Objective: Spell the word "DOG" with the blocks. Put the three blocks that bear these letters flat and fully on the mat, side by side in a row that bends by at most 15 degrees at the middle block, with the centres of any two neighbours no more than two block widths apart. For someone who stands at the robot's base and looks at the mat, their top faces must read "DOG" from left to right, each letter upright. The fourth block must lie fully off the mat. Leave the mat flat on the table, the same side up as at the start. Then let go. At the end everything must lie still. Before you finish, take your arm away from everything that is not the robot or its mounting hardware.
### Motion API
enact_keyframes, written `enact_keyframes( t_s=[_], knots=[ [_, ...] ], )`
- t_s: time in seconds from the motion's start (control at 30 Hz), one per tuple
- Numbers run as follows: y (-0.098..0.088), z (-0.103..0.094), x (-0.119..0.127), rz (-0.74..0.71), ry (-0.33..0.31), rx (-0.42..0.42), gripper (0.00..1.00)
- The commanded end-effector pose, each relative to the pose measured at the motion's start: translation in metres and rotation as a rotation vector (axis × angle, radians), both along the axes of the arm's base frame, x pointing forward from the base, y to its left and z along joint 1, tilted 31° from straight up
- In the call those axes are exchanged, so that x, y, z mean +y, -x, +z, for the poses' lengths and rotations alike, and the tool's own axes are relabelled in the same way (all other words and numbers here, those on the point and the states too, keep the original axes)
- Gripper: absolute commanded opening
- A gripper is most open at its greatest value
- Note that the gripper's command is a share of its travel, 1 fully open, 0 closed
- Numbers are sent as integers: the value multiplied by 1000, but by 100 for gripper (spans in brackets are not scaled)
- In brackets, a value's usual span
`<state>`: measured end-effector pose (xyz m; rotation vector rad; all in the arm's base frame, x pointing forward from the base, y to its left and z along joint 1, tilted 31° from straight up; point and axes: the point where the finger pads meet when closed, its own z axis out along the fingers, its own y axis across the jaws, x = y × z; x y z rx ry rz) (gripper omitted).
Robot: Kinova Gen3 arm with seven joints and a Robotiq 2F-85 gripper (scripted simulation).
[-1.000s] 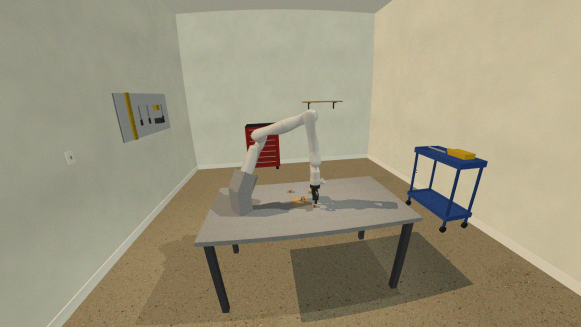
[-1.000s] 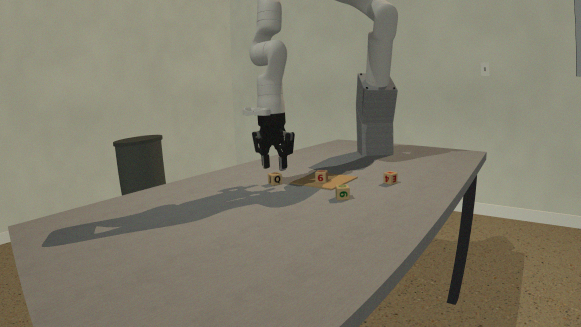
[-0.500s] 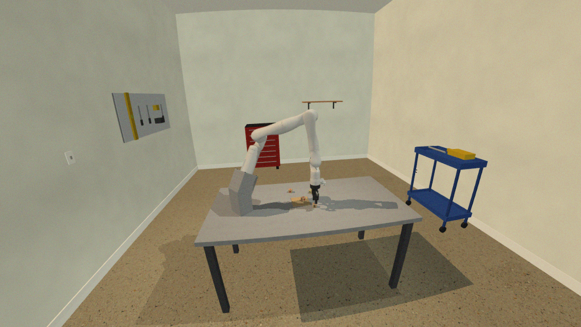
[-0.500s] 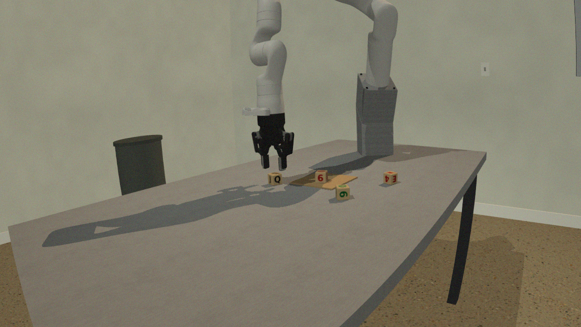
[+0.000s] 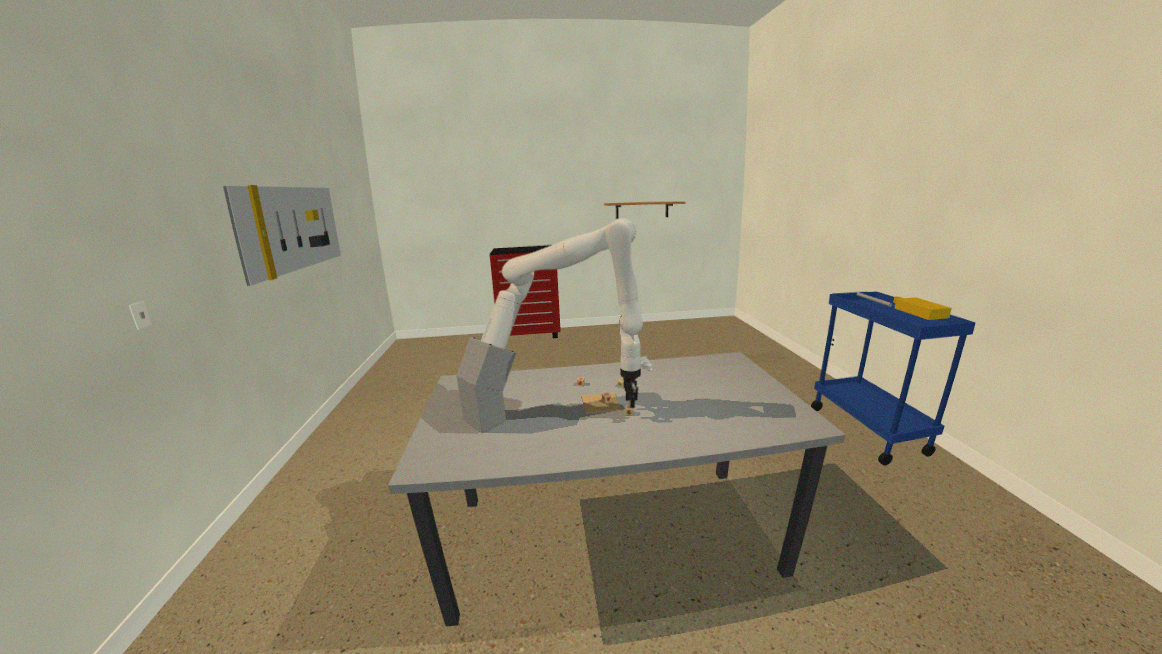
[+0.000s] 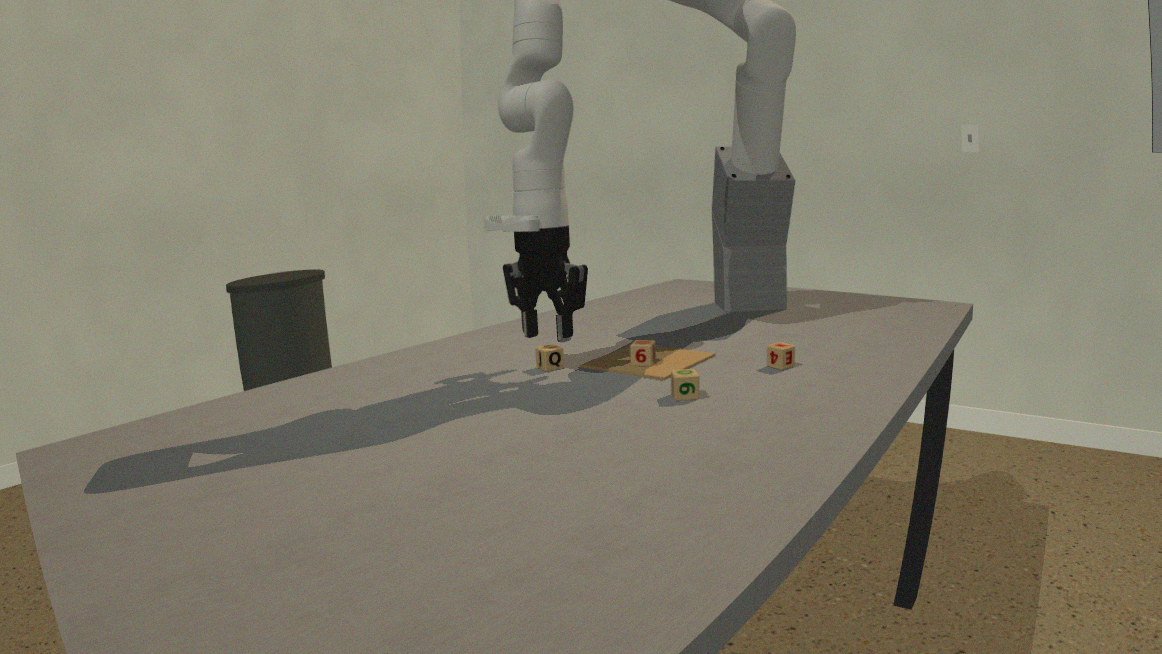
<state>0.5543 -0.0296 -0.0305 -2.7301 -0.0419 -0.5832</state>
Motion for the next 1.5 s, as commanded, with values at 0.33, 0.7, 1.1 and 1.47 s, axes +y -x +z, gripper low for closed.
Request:
enact_keyframes(
  t_s=[0.33,0.7,1.1,1.47],
  knots=[
    [1,-1,0,2,1,-1,61],
    [1,-1,0,2,1,-2,61],
    [1,-1,-1,0,1,-4,61],
    [-3,-3,1,1,3,-8,61]
  ],
)
